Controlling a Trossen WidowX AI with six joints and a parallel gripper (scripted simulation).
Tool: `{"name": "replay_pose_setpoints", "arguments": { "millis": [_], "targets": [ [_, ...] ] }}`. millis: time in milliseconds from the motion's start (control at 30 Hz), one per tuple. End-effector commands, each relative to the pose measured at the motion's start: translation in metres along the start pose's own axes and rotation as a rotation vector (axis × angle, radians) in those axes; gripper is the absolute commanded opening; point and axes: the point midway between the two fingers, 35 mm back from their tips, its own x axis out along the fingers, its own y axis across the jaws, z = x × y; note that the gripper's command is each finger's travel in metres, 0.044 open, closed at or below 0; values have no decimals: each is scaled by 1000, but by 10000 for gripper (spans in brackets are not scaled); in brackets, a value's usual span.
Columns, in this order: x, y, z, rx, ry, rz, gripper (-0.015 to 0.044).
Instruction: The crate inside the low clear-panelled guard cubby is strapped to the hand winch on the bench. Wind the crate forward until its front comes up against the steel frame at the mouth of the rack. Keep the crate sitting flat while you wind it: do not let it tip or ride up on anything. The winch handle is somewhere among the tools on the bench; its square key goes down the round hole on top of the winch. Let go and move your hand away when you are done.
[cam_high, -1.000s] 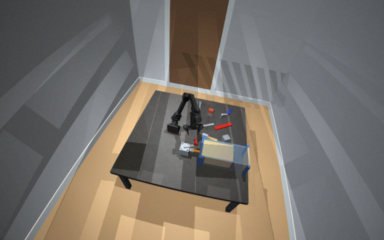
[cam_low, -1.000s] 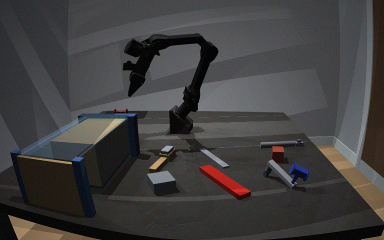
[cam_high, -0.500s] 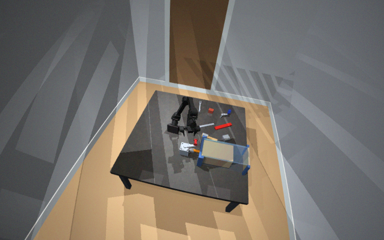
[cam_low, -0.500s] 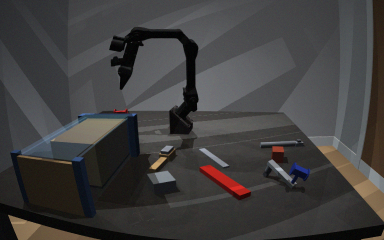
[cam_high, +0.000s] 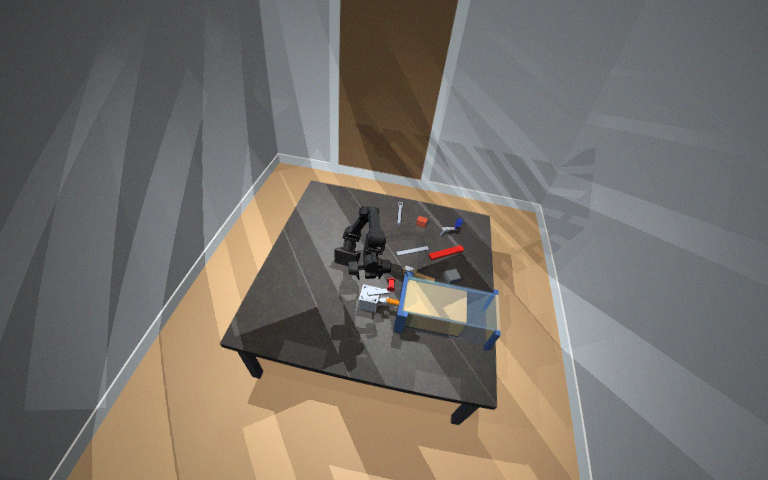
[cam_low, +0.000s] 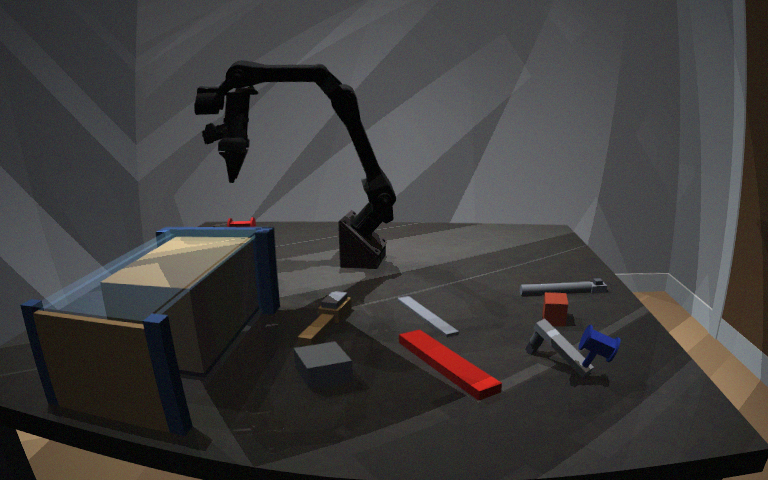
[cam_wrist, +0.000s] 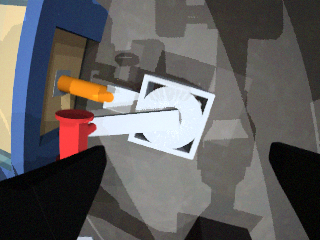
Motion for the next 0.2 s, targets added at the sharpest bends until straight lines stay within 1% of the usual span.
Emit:
{"name": "replay_pose_setpoints", "arguments": {
  "millis": [0, 167],
  "targets": [
    [-1, 0, 0, -7, 1, -1, 440],
    [-1, 0, 0, -7, 1, -1, 440]
  ]
}}
